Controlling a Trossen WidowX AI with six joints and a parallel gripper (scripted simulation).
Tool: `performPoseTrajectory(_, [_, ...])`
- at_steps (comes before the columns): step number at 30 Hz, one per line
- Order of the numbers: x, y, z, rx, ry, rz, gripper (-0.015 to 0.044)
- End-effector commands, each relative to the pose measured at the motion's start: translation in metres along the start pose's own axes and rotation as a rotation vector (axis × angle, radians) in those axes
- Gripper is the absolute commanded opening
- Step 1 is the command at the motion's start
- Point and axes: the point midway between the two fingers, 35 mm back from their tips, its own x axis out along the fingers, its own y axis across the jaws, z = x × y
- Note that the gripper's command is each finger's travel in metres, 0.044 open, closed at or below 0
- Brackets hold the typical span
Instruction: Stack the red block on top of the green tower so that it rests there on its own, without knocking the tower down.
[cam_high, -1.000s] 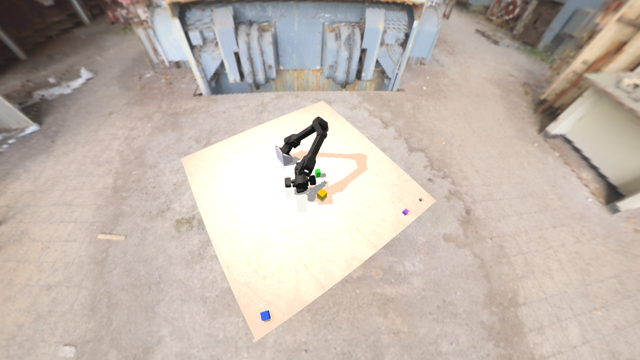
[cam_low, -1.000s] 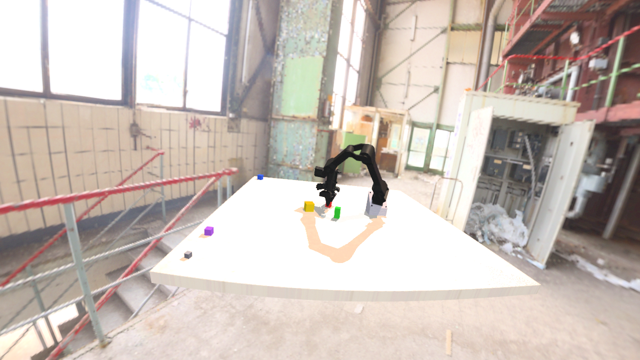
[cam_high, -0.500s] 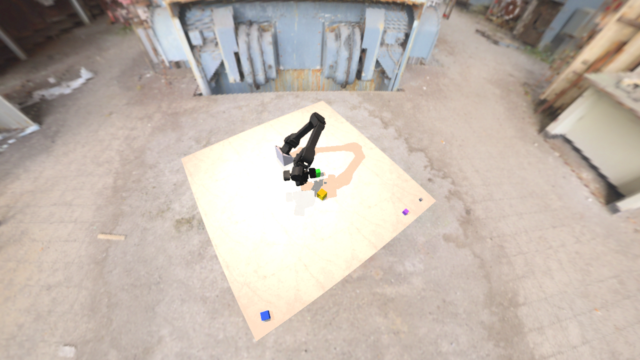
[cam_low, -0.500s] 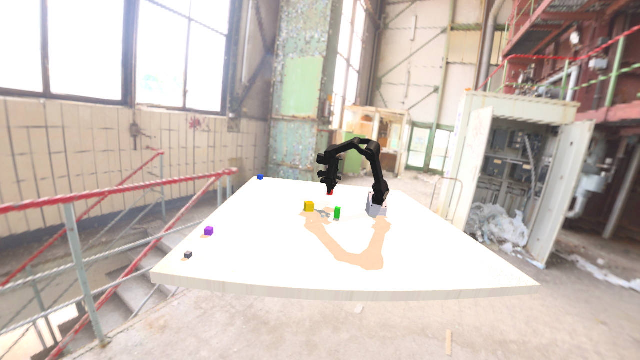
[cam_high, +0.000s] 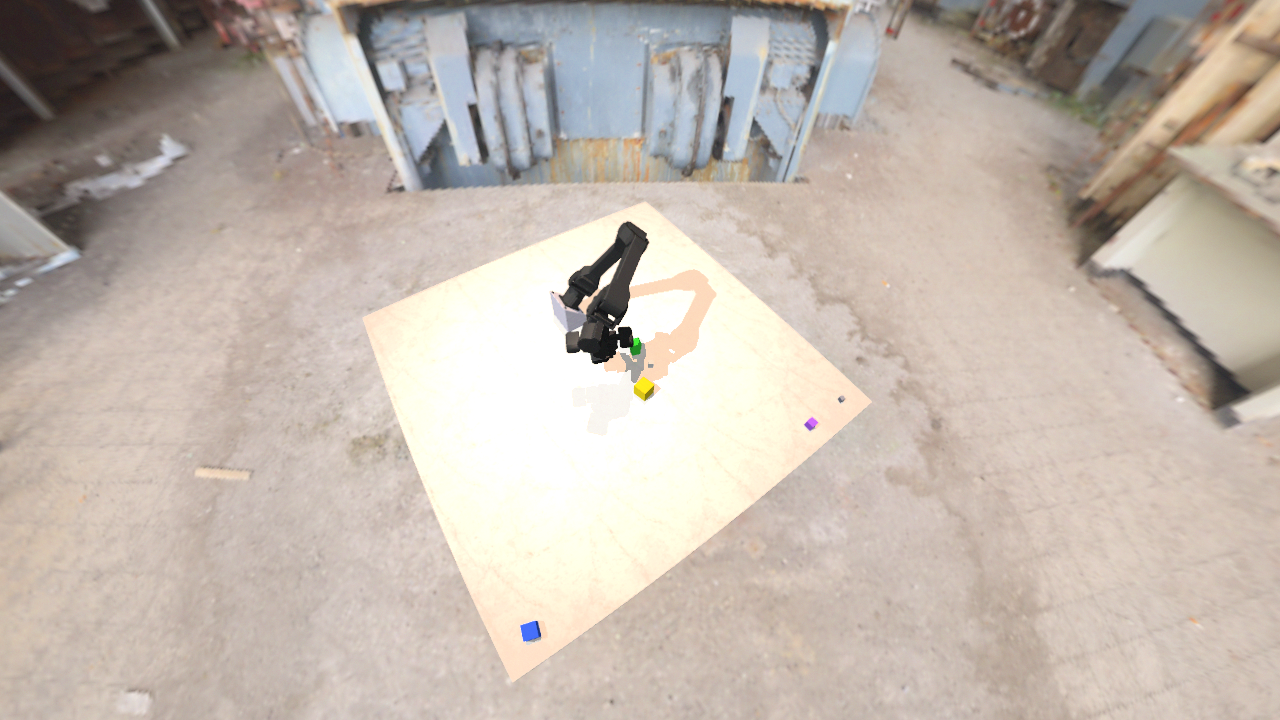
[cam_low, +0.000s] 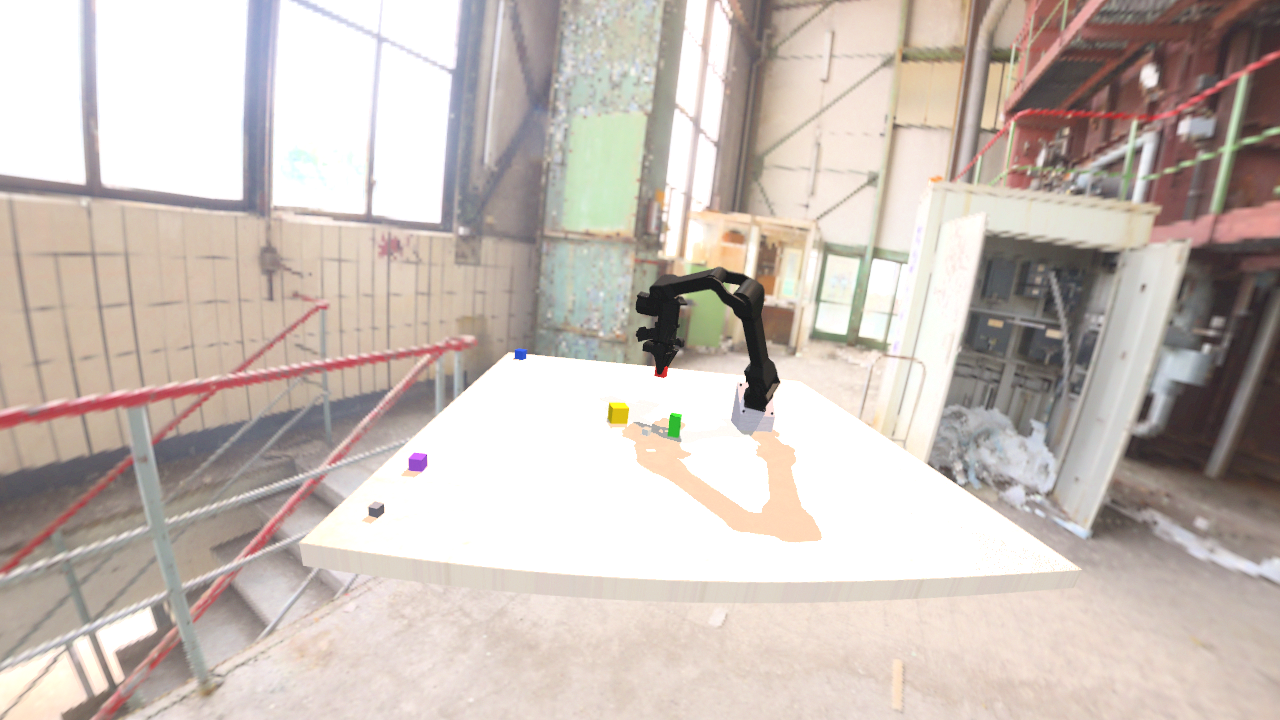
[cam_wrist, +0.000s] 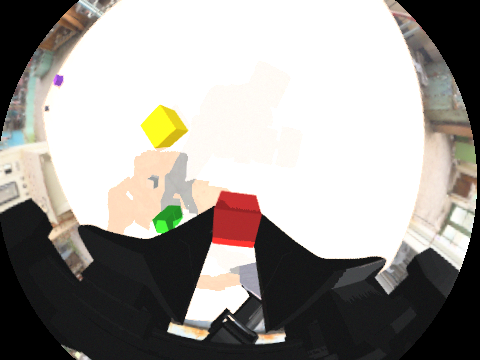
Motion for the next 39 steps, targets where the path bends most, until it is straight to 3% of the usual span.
performPoseTrajectory(1, [-0.002,0.011,-0.005,-0.003,0.001,-0.007,0.0])
performPoseTrajectory(26, [-0.002,0.116,-0.091,0.0,0.006,-0.001,0.0])
performPoseTrajectory(39, [0.029,0.121,-0.098,-0.001,0.008,0.002,0.0])
